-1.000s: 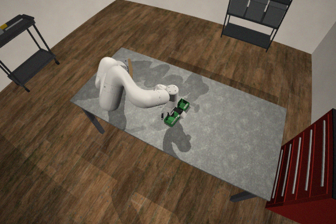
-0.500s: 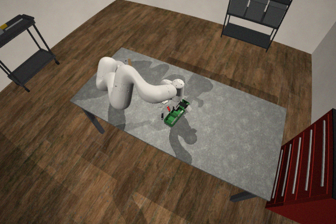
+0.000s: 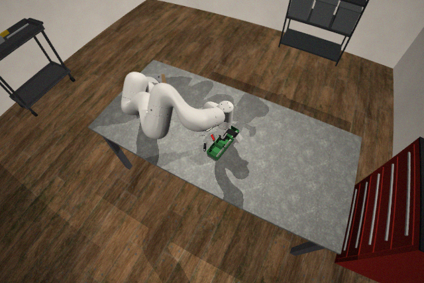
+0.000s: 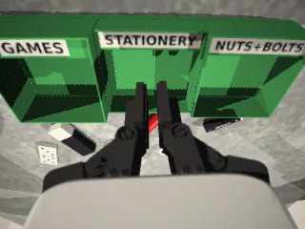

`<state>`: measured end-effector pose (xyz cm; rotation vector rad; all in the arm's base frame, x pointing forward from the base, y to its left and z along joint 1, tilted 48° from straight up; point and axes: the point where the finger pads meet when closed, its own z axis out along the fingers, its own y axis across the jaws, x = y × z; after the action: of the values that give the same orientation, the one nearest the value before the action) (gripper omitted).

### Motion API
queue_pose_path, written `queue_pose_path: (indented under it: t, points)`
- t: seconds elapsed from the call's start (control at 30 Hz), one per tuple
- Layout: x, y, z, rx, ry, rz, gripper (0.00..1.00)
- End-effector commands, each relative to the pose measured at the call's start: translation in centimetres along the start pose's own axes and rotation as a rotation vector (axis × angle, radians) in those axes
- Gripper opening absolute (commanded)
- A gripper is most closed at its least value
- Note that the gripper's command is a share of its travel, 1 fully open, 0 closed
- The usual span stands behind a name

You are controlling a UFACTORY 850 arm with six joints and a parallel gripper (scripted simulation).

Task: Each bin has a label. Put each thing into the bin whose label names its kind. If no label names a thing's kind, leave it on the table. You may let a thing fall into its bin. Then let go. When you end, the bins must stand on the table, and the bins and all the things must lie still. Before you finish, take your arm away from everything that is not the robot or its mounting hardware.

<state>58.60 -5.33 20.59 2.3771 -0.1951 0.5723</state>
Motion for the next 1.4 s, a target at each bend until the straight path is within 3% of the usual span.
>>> queue_pose_path:
  t: [0.0,0.47,1.37]
  points:
    - [0.1,0.0,1.0,0.0,0.002,0.001,0.07]
    - [0.1,0.0,4.2,0.0,0.002,0.0,0.07]
    - [0.1,0.0,4.3,0.0,0.002,0.001,0.07]
